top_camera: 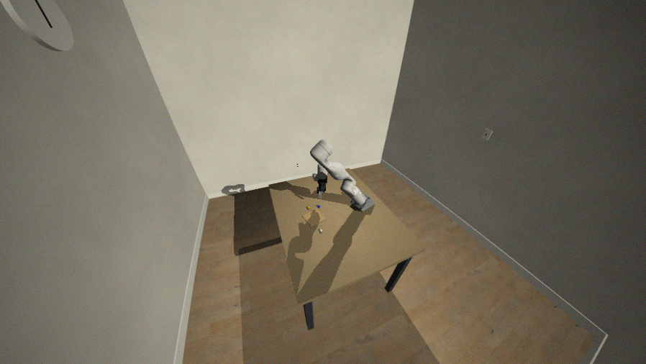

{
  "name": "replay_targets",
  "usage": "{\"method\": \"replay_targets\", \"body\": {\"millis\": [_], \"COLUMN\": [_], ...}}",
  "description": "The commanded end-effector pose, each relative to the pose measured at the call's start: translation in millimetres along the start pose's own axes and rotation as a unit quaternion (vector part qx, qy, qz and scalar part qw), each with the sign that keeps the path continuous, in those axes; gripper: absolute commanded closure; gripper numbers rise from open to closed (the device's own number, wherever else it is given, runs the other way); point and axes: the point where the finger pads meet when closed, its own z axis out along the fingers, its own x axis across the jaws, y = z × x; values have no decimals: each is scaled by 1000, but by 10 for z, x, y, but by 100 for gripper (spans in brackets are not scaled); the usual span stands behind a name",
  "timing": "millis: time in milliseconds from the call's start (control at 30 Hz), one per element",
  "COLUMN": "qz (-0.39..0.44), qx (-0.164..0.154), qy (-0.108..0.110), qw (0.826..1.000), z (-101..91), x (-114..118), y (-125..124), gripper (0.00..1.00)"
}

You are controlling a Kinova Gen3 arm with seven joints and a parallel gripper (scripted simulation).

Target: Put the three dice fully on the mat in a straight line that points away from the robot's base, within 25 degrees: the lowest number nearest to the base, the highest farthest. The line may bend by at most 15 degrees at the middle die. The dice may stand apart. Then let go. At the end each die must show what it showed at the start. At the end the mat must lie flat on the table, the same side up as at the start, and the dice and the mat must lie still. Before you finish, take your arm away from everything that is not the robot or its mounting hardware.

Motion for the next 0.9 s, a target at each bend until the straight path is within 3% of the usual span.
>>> {"method": "replay_targets", "body": {"millis": [0, 867], "qz": [-1, -67], "qx": [0, 0], "qy": [0, 1], "qw": [1000, 998], "z": [-2, 18], "x": [3, -25], "y": [-2, -22], "gripper": [0, 0]}}
